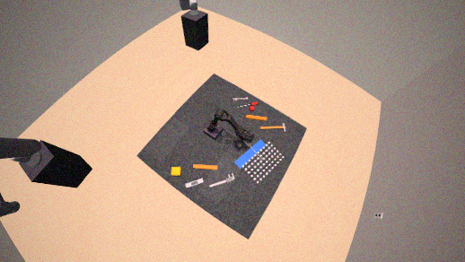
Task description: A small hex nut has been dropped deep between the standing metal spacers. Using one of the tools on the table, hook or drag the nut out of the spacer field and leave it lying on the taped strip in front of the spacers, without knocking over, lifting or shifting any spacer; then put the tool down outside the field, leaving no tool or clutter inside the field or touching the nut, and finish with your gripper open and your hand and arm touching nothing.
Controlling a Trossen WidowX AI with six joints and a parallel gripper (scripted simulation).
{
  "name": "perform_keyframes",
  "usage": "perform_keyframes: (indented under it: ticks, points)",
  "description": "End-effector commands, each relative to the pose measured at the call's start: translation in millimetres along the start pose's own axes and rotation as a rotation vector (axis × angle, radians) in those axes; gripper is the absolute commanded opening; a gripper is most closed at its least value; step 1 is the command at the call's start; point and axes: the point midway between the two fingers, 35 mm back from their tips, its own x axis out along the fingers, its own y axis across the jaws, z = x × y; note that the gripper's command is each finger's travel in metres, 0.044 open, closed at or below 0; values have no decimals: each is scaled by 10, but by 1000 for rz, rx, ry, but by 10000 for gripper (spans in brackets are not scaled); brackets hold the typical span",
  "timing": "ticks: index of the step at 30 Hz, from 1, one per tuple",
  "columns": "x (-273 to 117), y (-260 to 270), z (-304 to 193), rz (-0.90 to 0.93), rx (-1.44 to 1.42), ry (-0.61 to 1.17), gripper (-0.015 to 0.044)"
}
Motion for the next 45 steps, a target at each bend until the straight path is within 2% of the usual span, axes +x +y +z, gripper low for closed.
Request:
perform_keyframes:
  ticks: [1, 45]
  points:
    - [-12, -4, -30, -2, 4, -3, 0]
    - [-85, -3, -304, -2, 5, -1, 0]
